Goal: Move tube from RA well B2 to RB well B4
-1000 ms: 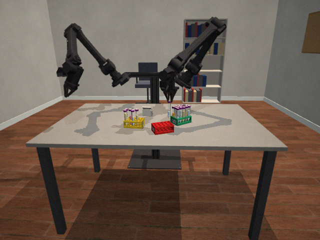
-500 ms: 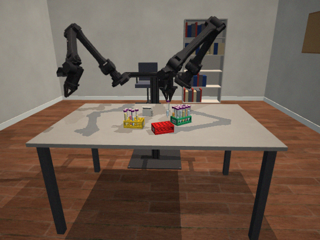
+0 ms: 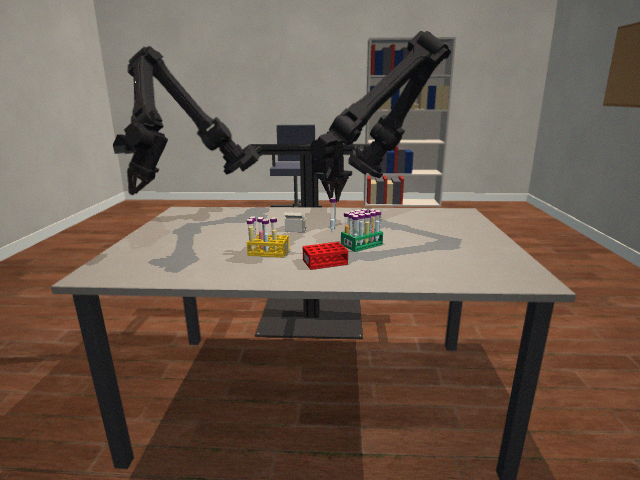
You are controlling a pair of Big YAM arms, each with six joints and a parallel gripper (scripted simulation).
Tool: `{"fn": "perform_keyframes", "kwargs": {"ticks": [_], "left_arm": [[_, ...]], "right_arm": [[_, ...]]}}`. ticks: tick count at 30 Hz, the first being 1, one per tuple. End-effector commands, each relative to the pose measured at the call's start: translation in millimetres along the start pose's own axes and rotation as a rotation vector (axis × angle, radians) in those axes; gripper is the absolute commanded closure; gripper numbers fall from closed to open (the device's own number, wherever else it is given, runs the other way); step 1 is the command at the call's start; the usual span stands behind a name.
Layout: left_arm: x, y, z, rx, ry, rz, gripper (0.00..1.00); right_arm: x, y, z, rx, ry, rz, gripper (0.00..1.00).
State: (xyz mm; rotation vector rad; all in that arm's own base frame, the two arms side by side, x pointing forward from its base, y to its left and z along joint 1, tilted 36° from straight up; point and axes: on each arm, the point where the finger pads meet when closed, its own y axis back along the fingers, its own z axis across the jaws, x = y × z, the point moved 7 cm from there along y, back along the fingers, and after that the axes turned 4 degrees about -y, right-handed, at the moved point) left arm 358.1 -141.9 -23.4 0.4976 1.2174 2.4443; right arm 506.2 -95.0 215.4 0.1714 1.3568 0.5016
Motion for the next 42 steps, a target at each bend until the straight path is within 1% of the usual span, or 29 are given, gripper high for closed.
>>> {"fn": "perform_keyframes", "kwargs": {"ticks": [1, 2, 3, 5, 18, 20, 22, 25, 27, 28, 29, 30, 32, 42], "left_arm": [[3.4, -2.7, -16.3, -0.002, 0.002, -0.006, 1.0], [-3.0, -0.2, -18.3, 0.0, 0.008, -0.015, 1.0], [-16.6, 6.0, -18.5, 0.002, 0.021, -0.035, 1.0], [-16.4, 6.4, -24.5, 0.0, 0.011, -0.019, 1.0], [-31.2, 8.1, -56.7, 0.0, 0.01, -0.019, 1.0], [-31.2, 8.3, -56.6, 0.0, 0.077, -0.019, 1.0], [-25.8, -1.3, -47.2, 0.001, 0.162, 0.008, 1.0], [-26.0, -0.8, -47.6, 0.0, 0.261, 0.007, 1.0], [-26.0, -0.8, -47.6, 0.0, 0.261, 0.007, 1.0], [-26.1, -0.6, -47.7, 0.0, 0.289, 0.006, 1.0], [-10.8, -3.9, -46.1, -0.004, 0.28, 0.023, 1.0], [-10.7, 3.5, -39.1, 0.002, 0.297, 0.005, 1.0], [-7.9, 3.0, -38.3, 0.007, 0.31, -0.014, 1.0], [24.9, 3.2, -31.7, 0.006, 0.31, -0.014, 1.0]], "right_arm": [[-8.5, 4.6, 8.6, -0.016, -0.024, -0.005, 0.7], [-8.5, 4.6, 8.6, -0.016, -0.024, -0.005, 0.7], [-8.5, 4.6, 8.6, -0.016, -0.024, -0.005, 0.7], [-8.5, 4.6, 8.6, -0.016, -0.024, -0.005, 0.7], [-8.5, 4.6, 8.6, -0.016, -0.024, -0.005, 0.7], [-8.5, 4.6, 8.6, -0.016, -0.024, -0.005, 0.7], [-8.5, 4.6, 8.6, -0.016, -0.024, -0.005, 0.7], [-8.5, 4.6, 8.6, -0.016, -0.024, -0.005, 0.7], [-8.5, 4.6, 8.6, -0.016, -0.024, -0.005, 0.7], [-8.5, 4.6, 8.6, -0.016, -0.024, -0.005, 0.7], [-8.5, 4.6, 8.6, -0.016, -0.024, -0.005, 0.7], [-8.5, 4.6, 8.6, -0.016, -0.024, -0.005, 0.7], [-8.5, 4.6, 8.6, -0.016, -0.024, -0.005, 0.7], [-8.5, 4.6, 8.6, -0.016, -0.024, -0.005, 0.7]]}}
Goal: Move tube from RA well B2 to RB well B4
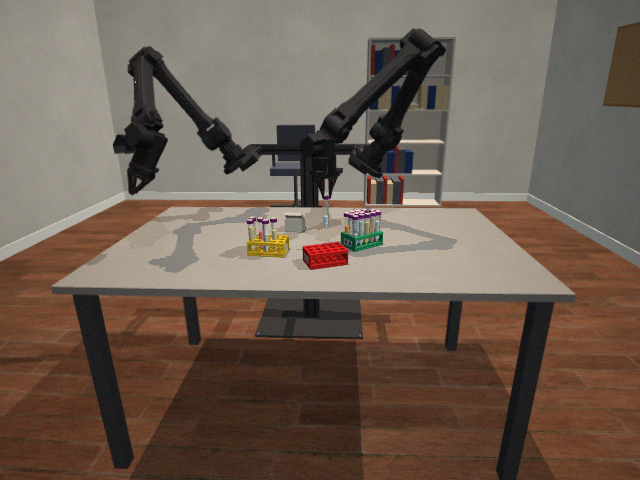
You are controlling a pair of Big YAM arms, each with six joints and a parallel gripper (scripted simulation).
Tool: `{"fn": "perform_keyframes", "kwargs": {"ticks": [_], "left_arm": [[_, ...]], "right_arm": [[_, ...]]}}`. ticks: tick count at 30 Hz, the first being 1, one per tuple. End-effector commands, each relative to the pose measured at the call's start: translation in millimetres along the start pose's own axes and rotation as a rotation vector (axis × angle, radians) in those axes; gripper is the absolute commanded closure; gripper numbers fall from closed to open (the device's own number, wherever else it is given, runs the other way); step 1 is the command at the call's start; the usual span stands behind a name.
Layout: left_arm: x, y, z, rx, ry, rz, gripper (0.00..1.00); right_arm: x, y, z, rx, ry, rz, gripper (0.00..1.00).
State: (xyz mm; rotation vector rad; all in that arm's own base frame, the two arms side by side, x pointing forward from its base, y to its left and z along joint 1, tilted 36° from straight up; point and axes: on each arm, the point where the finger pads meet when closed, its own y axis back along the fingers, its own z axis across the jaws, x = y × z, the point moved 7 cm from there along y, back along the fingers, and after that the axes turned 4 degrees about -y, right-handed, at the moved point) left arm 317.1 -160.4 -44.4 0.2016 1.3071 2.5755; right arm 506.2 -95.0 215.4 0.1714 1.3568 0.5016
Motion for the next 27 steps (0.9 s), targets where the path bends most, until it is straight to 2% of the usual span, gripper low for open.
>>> {"fn": "perform_keyframes", "kwargs": {"ticks": [1, 27], "left_arm": [[-1.9, 3.2, 11.7, 0.013, 0.06, -0.022, 1.0], [67.4, 0.9, 45.2, 0.011, 0.036, -0.02, 1.0]], "right_arm": [[-8.5, 4.6, 8.6, -0.016, -0.024, -0.005, 0.7], [-8.5, 4.6, 8.6, -0.016, -0.024, -0.005, 0.7]]}}
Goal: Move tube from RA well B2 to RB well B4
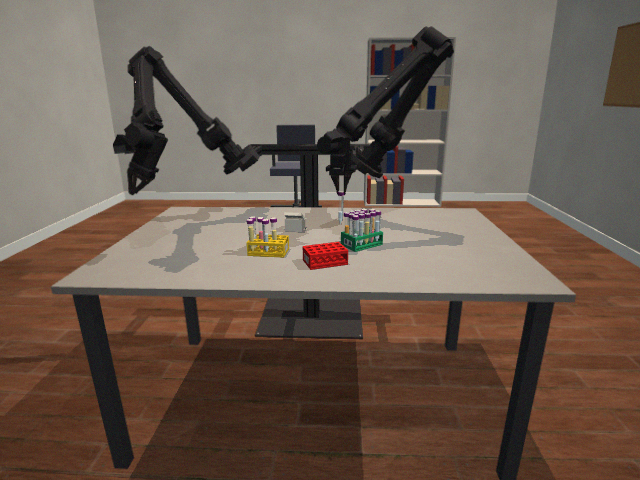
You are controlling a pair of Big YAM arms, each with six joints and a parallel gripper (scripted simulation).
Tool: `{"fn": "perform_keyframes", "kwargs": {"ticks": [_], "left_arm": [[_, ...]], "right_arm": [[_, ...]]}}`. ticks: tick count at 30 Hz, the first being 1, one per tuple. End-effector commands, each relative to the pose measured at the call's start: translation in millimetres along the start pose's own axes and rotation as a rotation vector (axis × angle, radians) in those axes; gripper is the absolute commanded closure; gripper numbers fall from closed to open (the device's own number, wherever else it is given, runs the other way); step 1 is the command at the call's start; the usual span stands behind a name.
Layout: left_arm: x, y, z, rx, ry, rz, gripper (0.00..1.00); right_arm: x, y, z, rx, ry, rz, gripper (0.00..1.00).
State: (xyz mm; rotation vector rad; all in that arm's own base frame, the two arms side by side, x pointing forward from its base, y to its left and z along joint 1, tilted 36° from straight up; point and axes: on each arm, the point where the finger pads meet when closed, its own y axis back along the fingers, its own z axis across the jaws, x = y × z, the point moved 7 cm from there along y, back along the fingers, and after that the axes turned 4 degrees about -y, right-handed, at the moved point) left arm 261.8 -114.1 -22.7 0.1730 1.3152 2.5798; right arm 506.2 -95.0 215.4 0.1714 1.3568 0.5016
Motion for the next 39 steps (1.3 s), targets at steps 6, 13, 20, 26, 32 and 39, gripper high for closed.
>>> {"fn": "perform_keyframes", "kwargs": {"ticks": [6, 13, 20, 26, 32, 39], "left_arm": [[18.8, 0.8, 18.6, 0.01, 0.015, -0.016, 1.0], [33.7, 0.6, 26.2, 0.009, 0.015, -0.015, 1.0], [54.5, 0.3, 36.9, 0.009, 0.014, -0.015, 1.0], [66.3, 0.2, 43.0, 0.009, 0.014, -0.014, 1.0], [86.2, -0.1, 53.0, 0.004, 0.006, -0.003, 1.0], [81.1, 5.8, 62.9, 0.008, 0.017, -0.02, 1.0]], "right_arm": [[-8.5, 4.6, 8.6, -0.016, -0.024, -0.005, 0.7], [-8.5, 4.6, 8.6, -0.016, -0.024, -0.005, 0.7], [-8.5, 4.6, 8.6, -0.016, -0.024, -0.005, 0.7], [-8.5, 4.6, 8.6, -0.016, -0.024, -0.005, 0.7], [-8.5, 4.6, 8.6, -0.016, -0.024, -0.005, 0.7], [-8.5, 4.6, 8.6, -0.016, -0.024, -0.005, 0.7]]}}
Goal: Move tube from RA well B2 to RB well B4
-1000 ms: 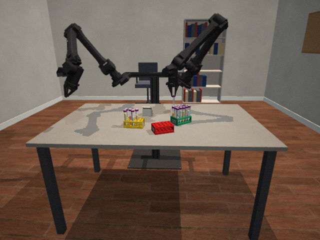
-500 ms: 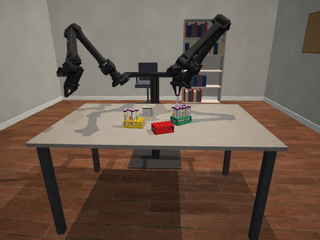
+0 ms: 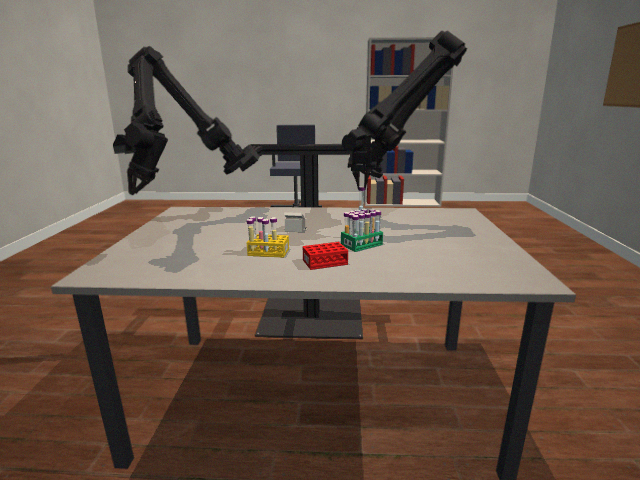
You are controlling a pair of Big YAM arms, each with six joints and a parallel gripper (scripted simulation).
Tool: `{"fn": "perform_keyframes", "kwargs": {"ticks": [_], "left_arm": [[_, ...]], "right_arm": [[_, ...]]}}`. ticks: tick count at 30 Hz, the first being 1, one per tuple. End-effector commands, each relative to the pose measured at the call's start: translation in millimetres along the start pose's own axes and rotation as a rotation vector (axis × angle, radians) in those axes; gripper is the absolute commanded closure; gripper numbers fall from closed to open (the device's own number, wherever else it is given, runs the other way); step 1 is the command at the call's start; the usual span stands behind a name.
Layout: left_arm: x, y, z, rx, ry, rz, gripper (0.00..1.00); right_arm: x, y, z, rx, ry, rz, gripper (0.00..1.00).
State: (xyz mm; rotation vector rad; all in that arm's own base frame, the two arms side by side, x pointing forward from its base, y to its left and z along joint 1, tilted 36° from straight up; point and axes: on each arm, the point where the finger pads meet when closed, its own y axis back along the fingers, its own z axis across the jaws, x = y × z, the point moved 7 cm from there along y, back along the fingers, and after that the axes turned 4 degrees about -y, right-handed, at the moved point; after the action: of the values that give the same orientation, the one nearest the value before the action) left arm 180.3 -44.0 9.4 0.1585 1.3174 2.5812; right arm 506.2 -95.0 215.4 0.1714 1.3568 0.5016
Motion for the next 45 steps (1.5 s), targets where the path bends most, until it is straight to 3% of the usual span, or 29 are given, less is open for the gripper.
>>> {"fn": "perform_keyframes", "kwargs": {"ticks": [1, 5, 28, 45], "left_arm": [[-19.6, 7.6, 7.7, 0.01, 0.01, -0.02, 1.0], [-12.5, 4.0, 10.4, 0.007, 0.0, -0.005, 1.0], [-44.2, 7.3, 39.5, 0.006, 0.011, -0.021, 1.0], [-36.7, 4.3, 34.2, 0.005, 0.0, -0.014, 1.0]], "right_arm": [[-8.5, 4.6, 8.6, -0.016, -0.024, -0.005, 0.7], [-8.5, 4.6, 8.6, -0.016, -0.024, -0.005, 0.7], [-8.5, 4.6, 8.6, -0.016, -0.024, -0.005, 0.7], [-8.5, 4.6, 8.6, -0.016, -0.024, -0.005, 0.7]]}}
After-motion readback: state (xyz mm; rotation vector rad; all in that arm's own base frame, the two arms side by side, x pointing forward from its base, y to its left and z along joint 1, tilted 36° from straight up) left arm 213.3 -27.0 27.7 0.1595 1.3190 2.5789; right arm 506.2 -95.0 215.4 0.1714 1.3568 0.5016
